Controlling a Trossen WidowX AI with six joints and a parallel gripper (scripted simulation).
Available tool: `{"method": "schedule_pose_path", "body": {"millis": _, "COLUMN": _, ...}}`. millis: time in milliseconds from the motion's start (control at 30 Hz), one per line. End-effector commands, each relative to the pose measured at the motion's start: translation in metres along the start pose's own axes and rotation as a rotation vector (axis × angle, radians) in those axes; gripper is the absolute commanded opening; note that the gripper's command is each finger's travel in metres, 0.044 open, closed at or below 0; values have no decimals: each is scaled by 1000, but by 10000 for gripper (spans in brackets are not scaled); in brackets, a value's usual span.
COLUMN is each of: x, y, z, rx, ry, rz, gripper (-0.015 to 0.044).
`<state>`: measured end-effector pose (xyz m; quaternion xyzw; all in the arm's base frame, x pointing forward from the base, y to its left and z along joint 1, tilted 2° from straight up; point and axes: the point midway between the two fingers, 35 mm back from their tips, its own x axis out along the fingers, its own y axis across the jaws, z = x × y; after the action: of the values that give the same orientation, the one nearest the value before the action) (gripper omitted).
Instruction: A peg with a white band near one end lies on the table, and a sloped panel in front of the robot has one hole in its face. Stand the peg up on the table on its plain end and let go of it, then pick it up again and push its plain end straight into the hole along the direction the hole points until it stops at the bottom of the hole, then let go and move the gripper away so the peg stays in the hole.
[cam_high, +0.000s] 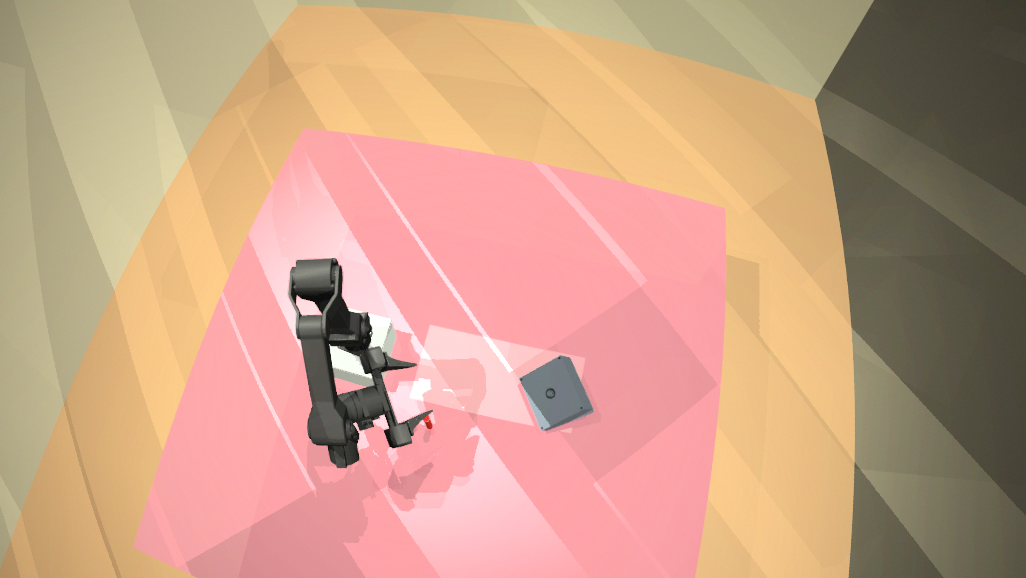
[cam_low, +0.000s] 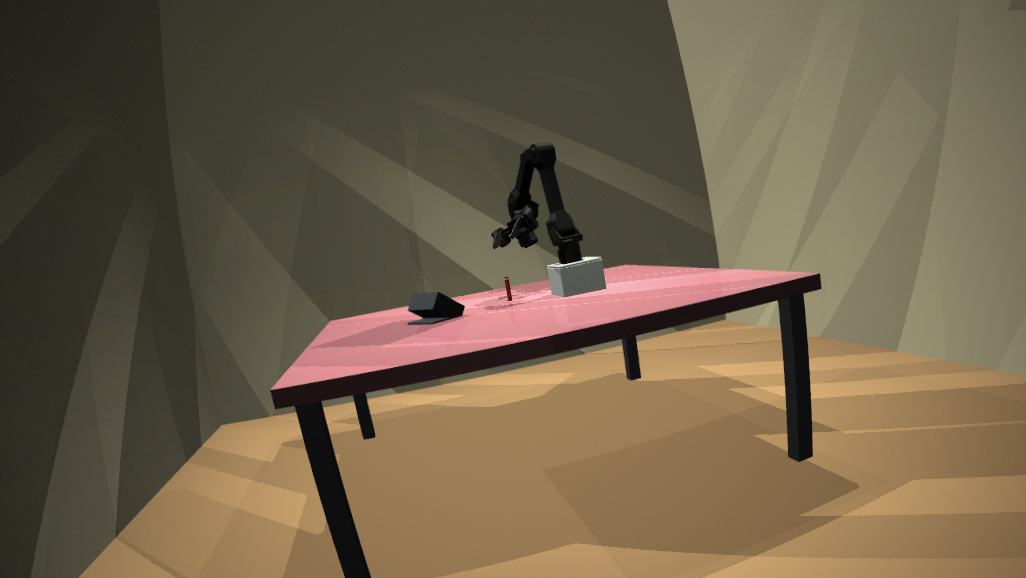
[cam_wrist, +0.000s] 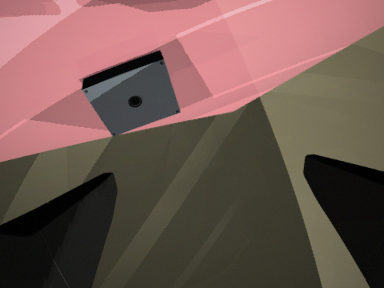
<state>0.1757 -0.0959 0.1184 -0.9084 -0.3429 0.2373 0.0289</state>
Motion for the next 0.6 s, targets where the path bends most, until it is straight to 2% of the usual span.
{"method": "schedule_pose_path", "body": {"millis": 0, "x": 7, "y": -4, "z": 7, "rx": 2, "ry": -95, "rz": -50, "gripper": 440}}
{"method": "schedule_pose_path", "body": {"millis": 300, "x": 21, "y": -9, "z": 27, "rx": -7, "ry": -378, "rz": -138, "gripper": 440}}
{"method": "schedule_pose_path", "body": {"millis": 567, "x": 27, "y": -3, "z": 41, "rx": -40, "ry": -641, "rz": -125, "gripper": 440}}
